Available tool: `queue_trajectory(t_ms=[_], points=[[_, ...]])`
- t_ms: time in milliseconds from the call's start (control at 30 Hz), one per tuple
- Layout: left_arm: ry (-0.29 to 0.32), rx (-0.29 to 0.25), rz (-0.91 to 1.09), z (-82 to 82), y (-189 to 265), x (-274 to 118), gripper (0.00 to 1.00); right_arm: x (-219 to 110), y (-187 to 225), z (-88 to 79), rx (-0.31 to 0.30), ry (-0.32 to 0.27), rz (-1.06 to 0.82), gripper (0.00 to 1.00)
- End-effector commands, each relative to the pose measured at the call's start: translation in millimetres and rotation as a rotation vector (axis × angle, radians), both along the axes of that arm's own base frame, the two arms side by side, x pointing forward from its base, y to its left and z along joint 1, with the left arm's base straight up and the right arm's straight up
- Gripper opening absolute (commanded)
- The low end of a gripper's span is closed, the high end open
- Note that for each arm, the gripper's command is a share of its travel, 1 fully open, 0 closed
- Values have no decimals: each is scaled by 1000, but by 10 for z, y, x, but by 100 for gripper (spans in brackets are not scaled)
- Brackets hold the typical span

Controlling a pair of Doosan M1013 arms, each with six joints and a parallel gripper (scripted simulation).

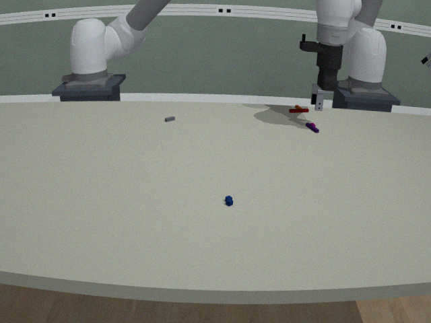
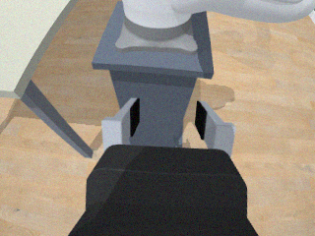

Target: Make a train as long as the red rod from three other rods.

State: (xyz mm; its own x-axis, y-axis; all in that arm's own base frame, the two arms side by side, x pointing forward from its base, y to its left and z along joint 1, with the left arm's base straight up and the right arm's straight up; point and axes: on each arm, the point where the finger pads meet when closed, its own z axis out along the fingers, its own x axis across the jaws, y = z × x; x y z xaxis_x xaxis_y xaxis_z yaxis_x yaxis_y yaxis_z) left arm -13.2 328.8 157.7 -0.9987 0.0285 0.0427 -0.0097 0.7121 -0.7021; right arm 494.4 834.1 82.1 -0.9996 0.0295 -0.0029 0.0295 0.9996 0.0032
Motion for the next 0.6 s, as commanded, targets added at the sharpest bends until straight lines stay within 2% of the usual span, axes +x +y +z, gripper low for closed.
queue_trajectory(t_ms=[0, 233, 300, 567], points=[[-5, -6, 5, 11, -42, 0, 100, 50, -25, 8, 1, 8, 17, 100], [-5, -6, 5, 11, -42, 0, 100, 464, -192, 4, 1, 7, 217, 100], [-5, -6, 5, 11, -42, 0, 100, 464, -192, 4, 1, 7, 217, 100], [-5, -6, 5, 11, -42, 0, 100, 1124, -489, 2, 0, 5, 547, 100]])
